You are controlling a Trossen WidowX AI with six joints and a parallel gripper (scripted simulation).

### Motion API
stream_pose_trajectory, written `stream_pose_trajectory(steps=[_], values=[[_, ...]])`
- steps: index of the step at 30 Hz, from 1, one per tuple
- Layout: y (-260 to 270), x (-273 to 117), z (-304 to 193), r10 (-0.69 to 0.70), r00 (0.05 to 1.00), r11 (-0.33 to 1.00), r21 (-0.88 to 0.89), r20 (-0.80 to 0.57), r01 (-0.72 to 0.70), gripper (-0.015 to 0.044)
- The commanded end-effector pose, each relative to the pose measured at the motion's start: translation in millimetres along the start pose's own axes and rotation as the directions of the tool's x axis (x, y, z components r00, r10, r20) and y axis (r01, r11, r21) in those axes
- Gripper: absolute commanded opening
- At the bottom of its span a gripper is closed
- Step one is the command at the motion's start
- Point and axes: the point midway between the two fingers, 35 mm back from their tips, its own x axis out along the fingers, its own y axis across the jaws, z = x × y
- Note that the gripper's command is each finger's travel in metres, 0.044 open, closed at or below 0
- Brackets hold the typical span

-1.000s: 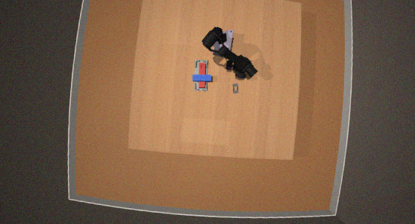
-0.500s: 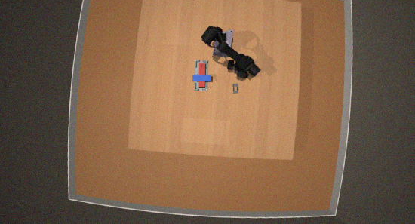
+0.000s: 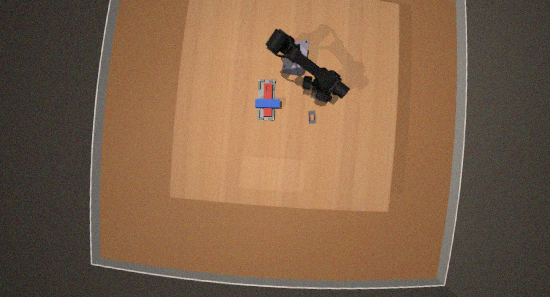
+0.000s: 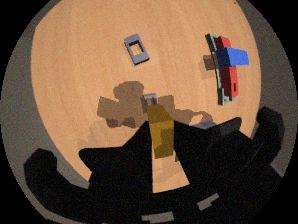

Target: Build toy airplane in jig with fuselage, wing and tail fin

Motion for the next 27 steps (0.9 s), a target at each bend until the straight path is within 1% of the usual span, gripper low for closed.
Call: stream_pose_trajectory(steps=[1, 10, 14, 27], values=[[-0.1, -14.4, -1.5, 0.004, 1.0, 1.0, 0.007, -0.008, -0.004, 0.0], [-4.8, -40.1, -7.2, -0.007, 1.0, 1.0, 0.011, -0.023, 0.007, 0.0], [-8.8, -40.8, -4.4, -0.003, 1.0, 1.0, 0.006, -0.023, 0.003, 0.0], [-45.2, -39.9, 18.6, 0.026, 0.999, 0.999, -0.033, -0.022, -0.027, 0.0]])
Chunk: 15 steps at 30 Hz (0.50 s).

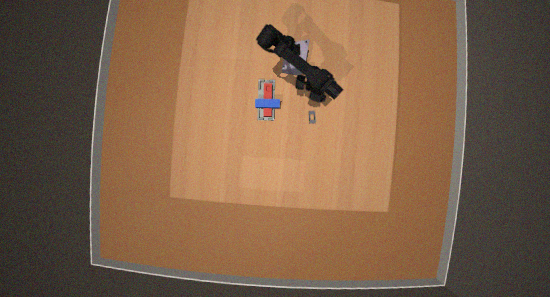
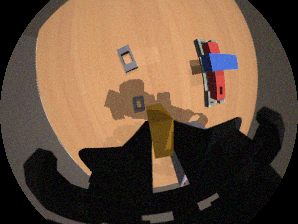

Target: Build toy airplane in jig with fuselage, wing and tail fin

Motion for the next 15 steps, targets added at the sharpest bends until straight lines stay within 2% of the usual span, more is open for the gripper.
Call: stream_pose_trajectory(steps=[1, 15], values=[[-13.0, 0.4, 6.1, 0.003, 1.0, 1.0, -0.015, 0.005, -0.003, 0.0], [-56.6, 4.6, 23.0, 0.021, 1.0, 0.999, -0.047, 0.009, -0.021, 0.0]])
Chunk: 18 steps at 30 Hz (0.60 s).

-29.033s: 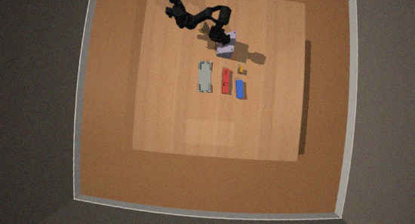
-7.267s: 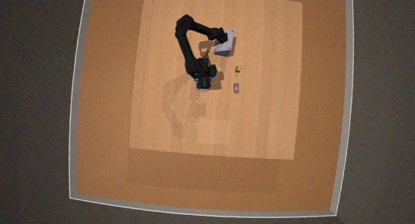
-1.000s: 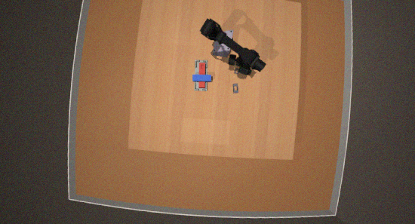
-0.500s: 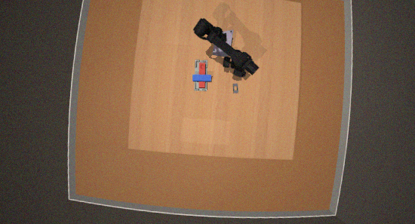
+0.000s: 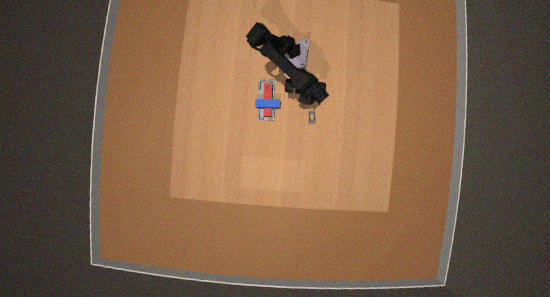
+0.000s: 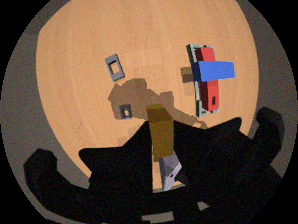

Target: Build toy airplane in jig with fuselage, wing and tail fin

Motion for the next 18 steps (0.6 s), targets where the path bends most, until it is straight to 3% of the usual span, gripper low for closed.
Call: stream_pose_trajectory(steps=[1, 18], values=[[-13.6, 1.5, 3.5, 0.0, 1.0, 1.0, -0.012, 0.007, 0.0, 0.0], [-68.8, 10.2, 10.0, 0.001, 1.0, 0.999, -0.044, 0.013, -0.001, 0.0]])
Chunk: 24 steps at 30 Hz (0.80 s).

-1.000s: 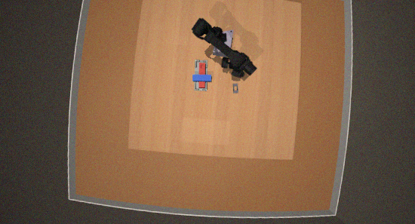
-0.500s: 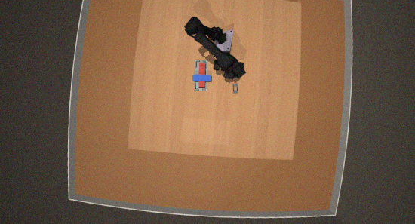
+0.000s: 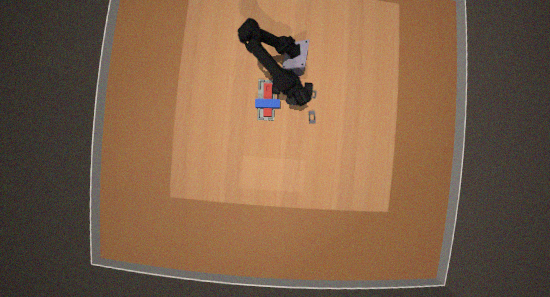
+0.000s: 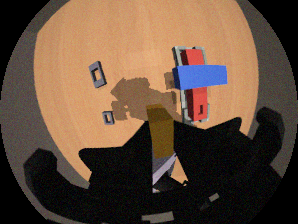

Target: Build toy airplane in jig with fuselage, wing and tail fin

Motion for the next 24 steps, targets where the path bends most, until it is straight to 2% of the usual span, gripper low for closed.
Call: stream_pose_trajectory(steps=[1, 24], values=[[-13.6, 2.5, -0.3, -0.006, 1.0, 1.0, -0.01, 0.005, 0.006, 0.0], [-84.7, 18.1, -15.1, -0.038, 0.999, 0.998, -0.046, 0.001, 0.038, 0.0]])
